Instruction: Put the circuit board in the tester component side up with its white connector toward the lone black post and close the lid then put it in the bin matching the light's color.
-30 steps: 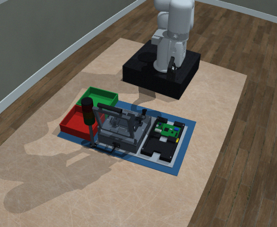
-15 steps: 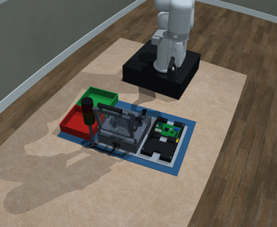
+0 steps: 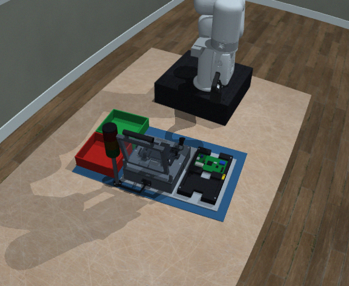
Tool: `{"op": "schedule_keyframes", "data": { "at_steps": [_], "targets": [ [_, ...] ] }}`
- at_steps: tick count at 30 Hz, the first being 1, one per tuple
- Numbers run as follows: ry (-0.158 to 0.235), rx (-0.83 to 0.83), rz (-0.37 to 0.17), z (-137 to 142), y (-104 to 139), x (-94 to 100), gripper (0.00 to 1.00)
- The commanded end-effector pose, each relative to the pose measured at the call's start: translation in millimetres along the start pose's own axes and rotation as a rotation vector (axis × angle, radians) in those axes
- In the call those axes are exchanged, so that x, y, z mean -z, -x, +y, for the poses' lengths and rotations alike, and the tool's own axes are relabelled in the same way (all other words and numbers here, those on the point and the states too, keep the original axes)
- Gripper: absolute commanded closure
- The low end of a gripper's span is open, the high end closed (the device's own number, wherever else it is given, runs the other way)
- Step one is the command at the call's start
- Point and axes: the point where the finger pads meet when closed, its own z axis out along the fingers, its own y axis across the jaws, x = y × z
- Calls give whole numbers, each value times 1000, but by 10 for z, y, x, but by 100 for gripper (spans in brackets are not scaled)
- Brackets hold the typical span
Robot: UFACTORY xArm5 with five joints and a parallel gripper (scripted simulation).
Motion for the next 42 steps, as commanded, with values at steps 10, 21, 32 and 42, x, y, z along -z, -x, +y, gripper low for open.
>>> {"op": "schedule_keyframes", "data": {
  "at_steps": [10,21,32,42],
  "targets": [
    [-3,0,-1,-10,2,-344,0],
    [-3,0,-1,-13,0,-969,0],
    [-3,0,-1,-17,-3,-1680,0],
    [-3,0,-1,-19,-5,-2185,0]
  ]
}}
